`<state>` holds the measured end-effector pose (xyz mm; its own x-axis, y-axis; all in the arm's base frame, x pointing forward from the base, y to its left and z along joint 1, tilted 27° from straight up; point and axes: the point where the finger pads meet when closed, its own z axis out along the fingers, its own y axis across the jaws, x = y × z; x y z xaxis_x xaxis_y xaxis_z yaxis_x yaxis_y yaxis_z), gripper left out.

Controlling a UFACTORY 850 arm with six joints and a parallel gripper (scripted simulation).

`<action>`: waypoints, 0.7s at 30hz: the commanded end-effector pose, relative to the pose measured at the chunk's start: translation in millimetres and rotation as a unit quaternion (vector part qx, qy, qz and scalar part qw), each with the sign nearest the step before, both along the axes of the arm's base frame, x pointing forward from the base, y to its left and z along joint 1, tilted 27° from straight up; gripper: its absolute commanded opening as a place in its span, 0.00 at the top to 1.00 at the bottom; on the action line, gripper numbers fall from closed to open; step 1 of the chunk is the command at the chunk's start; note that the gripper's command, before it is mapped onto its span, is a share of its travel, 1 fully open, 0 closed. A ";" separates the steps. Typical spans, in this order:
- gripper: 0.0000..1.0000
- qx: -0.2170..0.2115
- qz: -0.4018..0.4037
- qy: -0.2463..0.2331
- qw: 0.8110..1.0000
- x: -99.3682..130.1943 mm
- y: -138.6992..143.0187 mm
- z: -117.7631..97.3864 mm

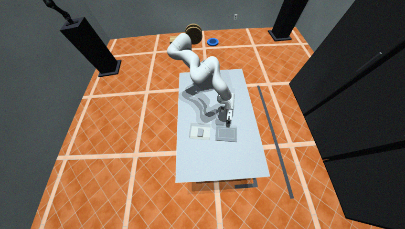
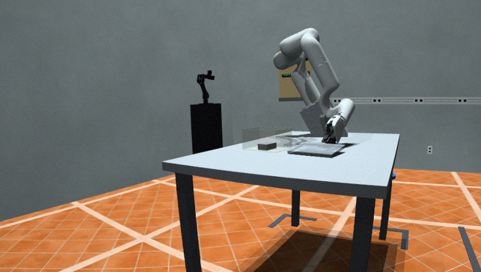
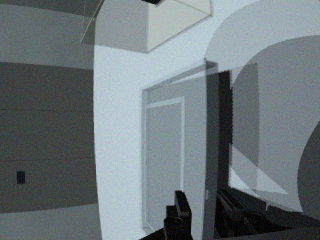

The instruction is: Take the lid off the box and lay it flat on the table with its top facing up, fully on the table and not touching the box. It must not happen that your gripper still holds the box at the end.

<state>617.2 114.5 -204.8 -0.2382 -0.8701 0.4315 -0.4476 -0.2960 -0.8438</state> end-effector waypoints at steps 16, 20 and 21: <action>0.64 0.000 0.000 -0.001 1.000 1.9 1.5 3.1; 0.64 0.000 0.000 -0.001 1.000 2.4 1.8 4.1; 0.64 0.000 0.000 -0.001 1.000 2.5 1.9 4.2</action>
